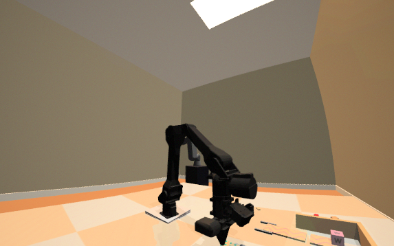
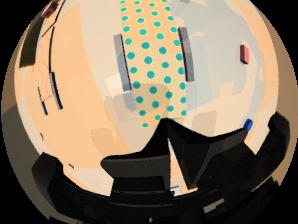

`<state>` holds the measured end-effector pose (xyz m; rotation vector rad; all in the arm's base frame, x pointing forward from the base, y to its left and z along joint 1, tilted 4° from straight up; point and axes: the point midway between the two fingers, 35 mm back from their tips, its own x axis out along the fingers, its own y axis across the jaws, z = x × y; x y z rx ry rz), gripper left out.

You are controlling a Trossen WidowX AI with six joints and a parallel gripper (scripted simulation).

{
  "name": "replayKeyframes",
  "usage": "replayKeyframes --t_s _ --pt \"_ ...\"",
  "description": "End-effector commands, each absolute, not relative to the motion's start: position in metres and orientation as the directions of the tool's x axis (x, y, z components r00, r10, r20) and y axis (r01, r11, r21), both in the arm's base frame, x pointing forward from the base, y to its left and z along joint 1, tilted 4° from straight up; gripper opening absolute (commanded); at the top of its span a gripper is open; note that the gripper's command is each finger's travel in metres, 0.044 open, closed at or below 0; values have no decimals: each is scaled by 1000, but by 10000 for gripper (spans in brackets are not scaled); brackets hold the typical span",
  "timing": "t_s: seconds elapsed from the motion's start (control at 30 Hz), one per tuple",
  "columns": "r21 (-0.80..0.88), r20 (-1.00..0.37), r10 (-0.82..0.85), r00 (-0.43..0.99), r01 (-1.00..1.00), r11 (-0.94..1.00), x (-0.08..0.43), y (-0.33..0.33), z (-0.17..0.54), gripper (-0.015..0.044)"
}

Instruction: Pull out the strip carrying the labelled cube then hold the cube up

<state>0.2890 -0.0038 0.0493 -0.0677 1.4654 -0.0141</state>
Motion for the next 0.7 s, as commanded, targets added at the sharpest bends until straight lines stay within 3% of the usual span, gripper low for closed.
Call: replayKeyframes --t_s 0.0,0.67 --pt "-52 -996 -49 77 -40 998 277 -4 43 0" --pt "-52 -996 -49 75 -40 998 247 -5 39 0"
